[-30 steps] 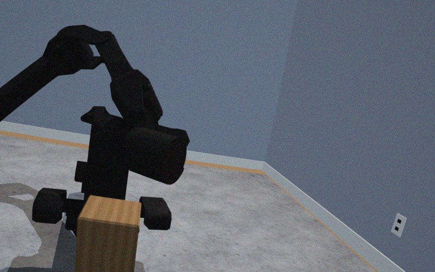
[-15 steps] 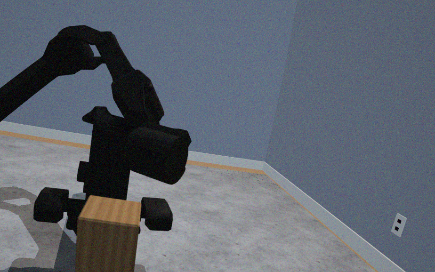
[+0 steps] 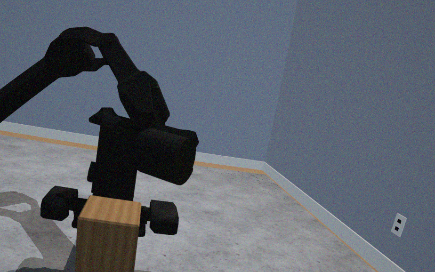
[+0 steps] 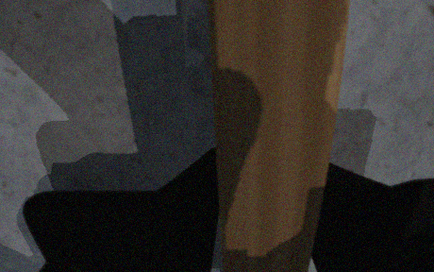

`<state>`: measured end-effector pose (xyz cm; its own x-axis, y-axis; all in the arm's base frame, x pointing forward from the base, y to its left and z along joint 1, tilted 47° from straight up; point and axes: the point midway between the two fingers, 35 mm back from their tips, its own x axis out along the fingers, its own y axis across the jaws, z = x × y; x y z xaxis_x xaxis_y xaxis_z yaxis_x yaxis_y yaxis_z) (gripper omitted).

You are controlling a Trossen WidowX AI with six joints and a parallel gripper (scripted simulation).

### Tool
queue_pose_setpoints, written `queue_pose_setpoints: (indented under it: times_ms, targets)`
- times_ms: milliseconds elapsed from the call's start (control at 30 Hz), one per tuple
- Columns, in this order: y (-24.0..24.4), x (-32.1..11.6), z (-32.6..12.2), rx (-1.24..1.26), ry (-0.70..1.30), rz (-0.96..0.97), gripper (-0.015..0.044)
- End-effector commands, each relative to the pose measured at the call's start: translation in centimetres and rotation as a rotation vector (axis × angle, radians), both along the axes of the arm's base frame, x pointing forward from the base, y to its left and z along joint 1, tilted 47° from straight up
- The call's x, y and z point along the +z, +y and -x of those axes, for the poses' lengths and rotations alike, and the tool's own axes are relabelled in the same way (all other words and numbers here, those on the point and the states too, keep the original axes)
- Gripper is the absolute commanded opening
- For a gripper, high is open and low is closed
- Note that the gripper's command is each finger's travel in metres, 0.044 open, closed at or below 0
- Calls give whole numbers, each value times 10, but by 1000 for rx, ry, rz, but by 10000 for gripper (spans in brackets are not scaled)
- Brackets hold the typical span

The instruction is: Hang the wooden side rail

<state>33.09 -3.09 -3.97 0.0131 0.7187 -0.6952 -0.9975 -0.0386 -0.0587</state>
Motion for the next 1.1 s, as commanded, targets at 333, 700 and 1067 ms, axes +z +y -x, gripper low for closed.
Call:
queue_pose_setpoints:
  times_ms: [333,700,1067]
  targets:
    - [0,1,-8,-22,17,-6,0]
    - [0,1,-13,-22,17,-6,0]
    - [1,1,-17,-22,16,-6,0]
